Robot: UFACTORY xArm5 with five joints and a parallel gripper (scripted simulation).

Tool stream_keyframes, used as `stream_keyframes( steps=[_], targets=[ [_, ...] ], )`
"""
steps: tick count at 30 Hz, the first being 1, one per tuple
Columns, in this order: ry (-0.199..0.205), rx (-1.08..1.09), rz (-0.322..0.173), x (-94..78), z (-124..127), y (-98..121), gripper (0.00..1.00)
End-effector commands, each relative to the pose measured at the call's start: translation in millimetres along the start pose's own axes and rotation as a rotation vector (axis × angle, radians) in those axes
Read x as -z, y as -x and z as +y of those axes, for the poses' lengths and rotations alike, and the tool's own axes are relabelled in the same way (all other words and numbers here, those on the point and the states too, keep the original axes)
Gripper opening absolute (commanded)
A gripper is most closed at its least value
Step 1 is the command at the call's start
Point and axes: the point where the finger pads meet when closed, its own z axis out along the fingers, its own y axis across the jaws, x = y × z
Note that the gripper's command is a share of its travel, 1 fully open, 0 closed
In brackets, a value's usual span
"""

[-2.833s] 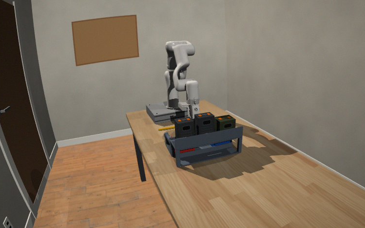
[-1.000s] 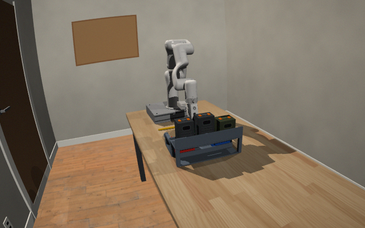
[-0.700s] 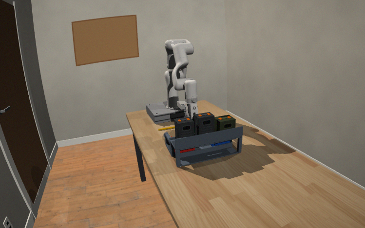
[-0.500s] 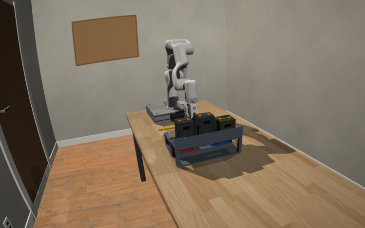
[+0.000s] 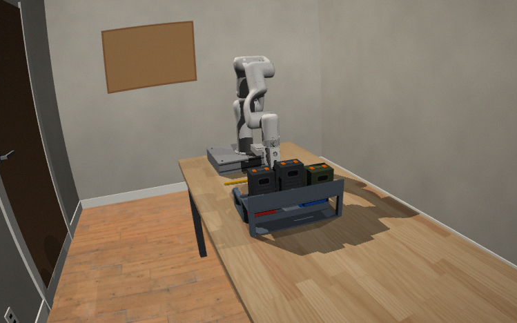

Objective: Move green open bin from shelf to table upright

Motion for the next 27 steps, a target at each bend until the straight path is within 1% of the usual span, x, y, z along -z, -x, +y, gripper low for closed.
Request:
stream_keyframes(
  steps=[1, 27],
  targets=[
    [-0.004, 0.0, -0.004, -1.3, -1.3, 0.0, 0.0],
    [-0.004, 0.0, -0.004, -10.5, -1.3, 0.0, 0.0]
  ],
)
